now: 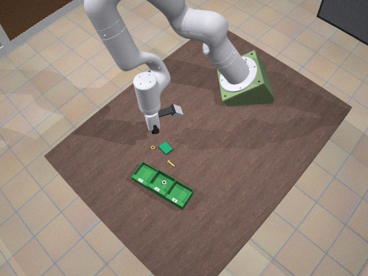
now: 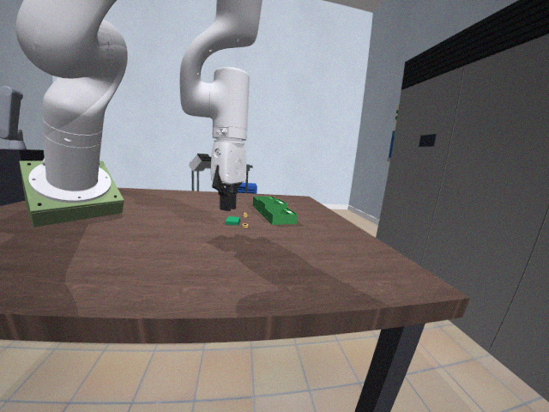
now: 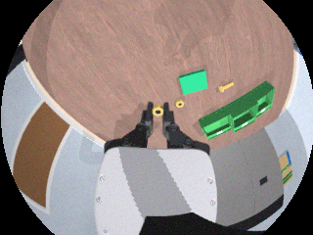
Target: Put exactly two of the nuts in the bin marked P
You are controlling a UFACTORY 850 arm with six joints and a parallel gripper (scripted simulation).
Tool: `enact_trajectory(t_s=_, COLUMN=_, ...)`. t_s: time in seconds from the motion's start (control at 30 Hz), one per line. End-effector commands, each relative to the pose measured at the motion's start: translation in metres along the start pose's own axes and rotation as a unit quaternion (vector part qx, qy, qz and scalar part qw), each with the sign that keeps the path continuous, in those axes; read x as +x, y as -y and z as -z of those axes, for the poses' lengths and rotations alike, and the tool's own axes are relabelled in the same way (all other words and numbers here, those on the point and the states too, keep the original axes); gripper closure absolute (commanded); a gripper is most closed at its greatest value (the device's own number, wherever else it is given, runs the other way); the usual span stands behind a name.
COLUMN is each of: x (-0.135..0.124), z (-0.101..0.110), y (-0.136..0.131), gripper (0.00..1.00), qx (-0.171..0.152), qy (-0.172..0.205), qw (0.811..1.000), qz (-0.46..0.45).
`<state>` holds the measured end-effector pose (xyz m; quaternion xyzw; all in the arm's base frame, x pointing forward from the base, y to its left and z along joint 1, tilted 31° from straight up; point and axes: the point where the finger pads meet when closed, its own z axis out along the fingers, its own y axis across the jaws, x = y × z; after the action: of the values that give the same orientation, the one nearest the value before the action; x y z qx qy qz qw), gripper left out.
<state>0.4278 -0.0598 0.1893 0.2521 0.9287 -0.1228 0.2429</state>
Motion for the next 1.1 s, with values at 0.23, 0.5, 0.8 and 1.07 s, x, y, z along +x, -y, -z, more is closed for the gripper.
enact_trajectory(t_s=0.23, x=0.000, z=0.003, y=0.000, gripper=1.00, qx=0.002, qy=-0.002, qw=1.000, qz=0.000)
enact_trajectory(t_s=0.5, x=0.000, z=0.010, y=0.000, gripper=1.00, qx=0.002, qy=-0.002, qw=1.000, qz=0.000)
enact_trajectory(t_s=0.8, x=-0.005, z=0.010, y=-0.036, gripper=1.00, qx=0.002, qy=-0.002, qw=1.000, qz=0.000)
enact_trajectory(t_s=1.07, x=-0.009, z=0.010, y=-0.072, gripper=1.00, qx=0.002, qy=-0.002, qw=1.000, qz=0.000)
